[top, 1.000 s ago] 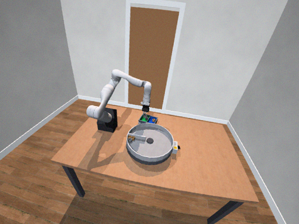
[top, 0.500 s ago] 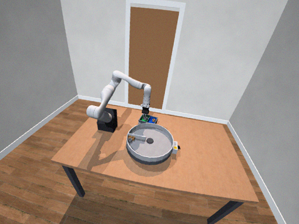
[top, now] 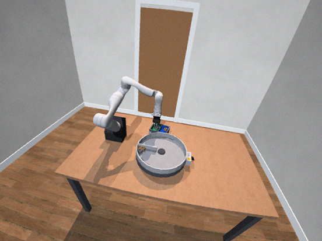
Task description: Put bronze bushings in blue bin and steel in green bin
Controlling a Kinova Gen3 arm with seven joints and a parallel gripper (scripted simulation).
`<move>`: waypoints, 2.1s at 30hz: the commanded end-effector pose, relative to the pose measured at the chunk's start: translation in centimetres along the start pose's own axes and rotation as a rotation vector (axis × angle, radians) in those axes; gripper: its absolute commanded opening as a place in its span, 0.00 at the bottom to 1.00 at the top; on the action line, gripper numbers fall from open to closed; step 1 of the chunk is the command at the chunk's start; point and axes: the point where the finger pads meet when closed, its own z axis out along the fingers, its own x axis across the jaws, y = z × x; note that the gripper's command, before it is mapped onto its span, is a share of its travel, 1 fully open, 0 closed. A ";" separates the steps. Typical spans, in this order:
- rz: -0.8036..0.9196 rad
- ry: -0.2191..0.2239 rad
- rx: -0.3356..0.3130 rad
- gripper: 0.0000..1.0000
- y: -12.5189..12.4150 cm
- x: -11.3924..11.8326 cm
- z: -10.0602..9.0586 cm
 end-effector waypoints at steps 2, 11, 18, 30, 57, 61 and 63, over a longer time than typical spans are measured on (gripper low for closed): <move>0.000 0.000 0.000 0.00 0.0 0.0 0.1; 0.000 0.000 0.000 0.00 0.0 0.0 0.6; 0.000 0.000 0.000 0.00 0.0 0.0 0.8; 0.000 0.000 0.000 0.00 0.0 0.0 1.4; 0.000 0.000 0.000 0.00 0.0 0.0 3.1; 0.000 0.000 0.000 0.00 0.0 0.0 3.4; 0.000 0.000 0.000 0.00 0.0 0.0 3.6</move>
